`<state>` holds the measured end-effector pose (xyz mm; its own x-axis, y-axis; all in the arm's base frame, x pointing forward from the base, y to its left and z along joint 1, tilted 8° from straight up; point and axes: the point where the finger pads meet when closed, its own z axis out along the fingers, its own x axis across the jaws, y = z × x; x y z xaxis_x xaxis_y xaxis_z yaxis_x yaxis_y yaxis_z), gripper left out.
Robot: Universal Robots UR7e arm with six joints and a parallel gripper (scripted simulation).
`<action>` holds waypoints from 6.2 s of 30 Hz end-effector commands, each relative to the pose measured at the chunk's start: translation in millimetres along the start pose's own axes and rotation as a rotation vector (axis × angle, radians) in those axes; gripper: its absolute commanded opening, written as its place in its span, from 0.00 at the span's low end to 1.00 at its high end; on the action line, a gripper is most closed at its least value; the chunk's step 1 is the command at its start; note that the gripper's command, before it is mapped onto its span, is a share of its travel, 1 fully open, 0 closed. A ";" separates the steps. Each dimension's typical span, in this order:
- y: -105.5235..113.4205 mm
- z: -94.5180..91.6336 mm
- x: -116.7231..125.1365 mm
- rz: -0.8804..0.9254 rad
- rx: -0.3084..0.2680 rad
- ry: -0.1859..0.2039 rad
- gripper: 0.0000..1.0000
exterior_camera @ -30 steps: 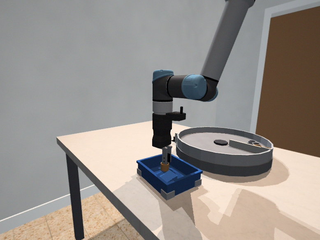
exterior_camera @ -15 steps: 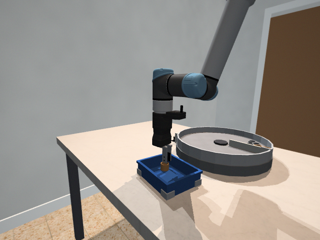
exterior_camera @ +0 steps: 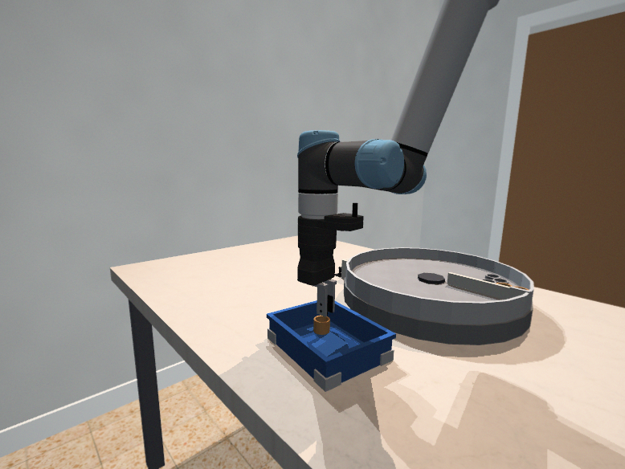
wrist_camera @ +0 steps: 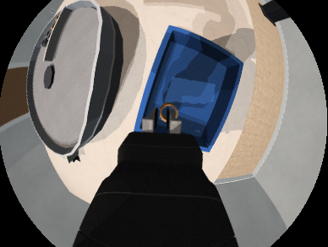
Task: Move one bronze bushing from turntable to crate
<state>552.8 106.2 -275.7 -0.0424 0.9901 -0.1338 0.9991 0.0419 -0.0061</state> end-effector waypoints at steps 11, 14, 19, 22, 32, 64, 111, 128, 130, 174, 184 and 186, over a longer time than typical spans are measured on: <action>0.8 -51.1 0.0 0.000 -0.002 0.000 0.42; 0.8 -51.1 0.0 0.000 -0.002 0.000 0.42; 0.8 -81.0 0.0 0.000 -0.002 0.000 0.42; 0.8 -101.2 0.0 0.000 -0.002 0.000 0.42; 0.8 -101.2 0.0 0.000 -0.002 0.000 0.42; 0.8 -100.8 0.1 0.000 -0.003 0.000 0.42; 0.8 -100.8 0.1 0.000 -0.003 0.000 1.00; 0.8 -100.8 0.1 0.000 -0.003 0.000 1.00; 0.8 -100.8 0.1 0.000 -0.003 0.000 1.00; -43.9 -131.2 29.6 0.130 -0.002 0.000 1.00; -43.9 -131.2 29.6 0.130 -0.002 0.000 1.00; -43.9 -131.2 29.6 0.130 -0.002 0.000 1.00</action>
<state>507.3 151.0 -150.0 0.0873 0.9872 -0.1334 0.9962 -0.0865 0.0118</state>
